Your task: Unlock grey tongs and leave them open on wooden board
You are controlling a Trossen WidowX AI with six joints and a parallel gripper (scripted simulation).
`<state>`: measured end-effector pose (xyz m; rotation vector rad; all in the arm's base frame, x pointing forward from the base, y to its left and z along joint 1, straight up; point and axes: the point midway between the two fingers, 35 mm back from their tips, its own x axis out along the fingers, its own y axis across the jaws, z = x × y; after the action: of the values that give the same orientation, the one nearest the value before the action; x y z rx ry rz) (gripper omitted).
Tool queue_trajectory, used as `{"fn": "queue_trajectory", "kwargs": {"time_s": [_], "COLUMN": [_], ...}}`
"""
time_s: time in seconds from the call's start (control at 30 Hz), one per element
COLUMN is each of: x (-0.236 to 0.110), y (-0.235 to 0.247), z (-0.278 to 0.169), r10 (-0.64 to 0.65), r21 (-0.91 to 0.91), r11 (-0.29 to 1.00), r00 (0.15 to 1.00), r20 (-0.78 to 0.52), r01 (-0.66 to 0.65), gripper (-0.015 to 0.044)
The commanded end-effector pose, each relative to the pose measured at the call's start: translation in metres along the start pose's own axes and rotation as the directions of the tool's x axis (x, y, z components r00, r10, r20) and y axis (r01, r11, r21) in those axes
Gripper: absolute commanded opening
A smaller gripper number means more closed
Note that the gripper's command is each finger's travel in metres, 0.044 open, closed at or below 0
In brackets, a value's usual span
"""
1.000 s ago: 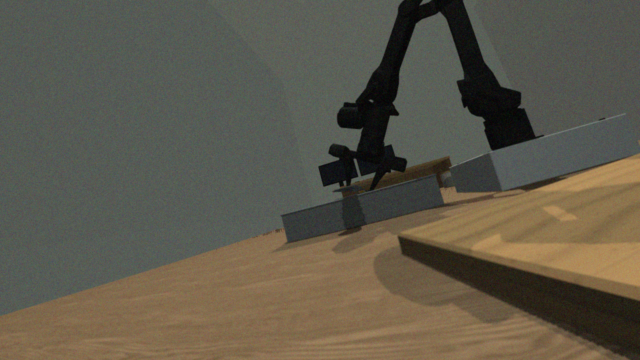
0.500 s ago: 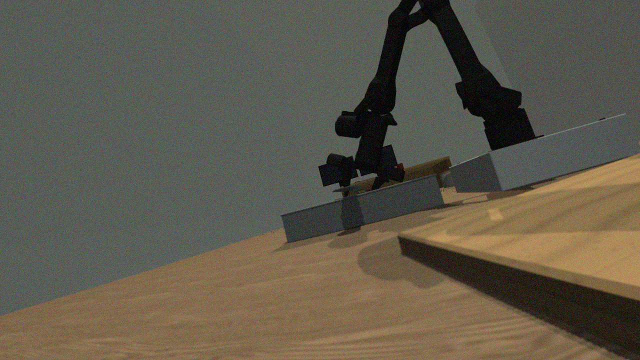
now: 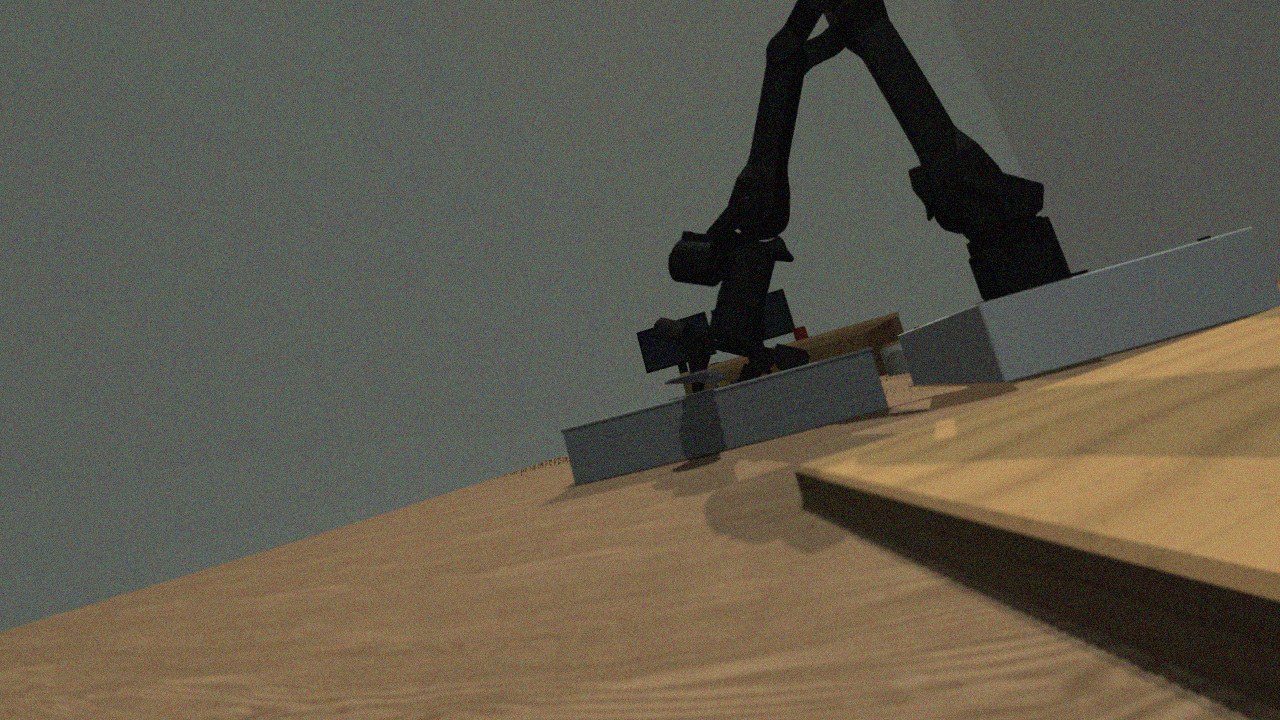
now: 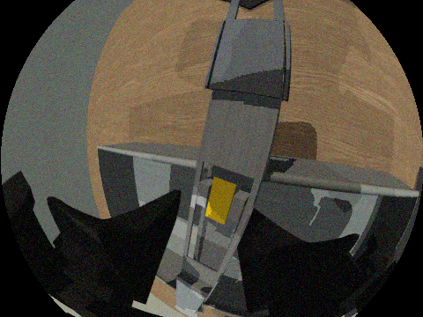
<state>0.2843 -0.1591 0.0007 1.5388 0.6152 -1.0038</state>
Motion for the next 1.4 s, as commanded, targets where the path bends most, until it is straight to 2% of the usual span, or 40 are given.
{"fn": "queue_trajectory", "kwargs": {"time_s": [0.0,0.27,0.5,0.73,1.37], "x": [-0.001,-0.001,-0.006,-0.065,-0.067], "y": [0.000,0.000,0.005,0.038,0.039], "z": [0.000,0.000,0.000,0.000,0.000], "r10": [0.001,0.001,0.001,-0.001,-0.001], "r21": [0.000,0.000,0.000,0.004,0.004], "r11": [1.000,1.000,1.000,1.000,1.000], "r00": [1.000,1.000,1.000,1.000,1.000], "r20": [0.000,0.000,0.001,0.004,0.004], "r01": [-0.001,-0.001,-0.001,0.001,0.001], "gripper": [0.0076,0.0023,-0.0150,-0.0150,-0.0150]}}
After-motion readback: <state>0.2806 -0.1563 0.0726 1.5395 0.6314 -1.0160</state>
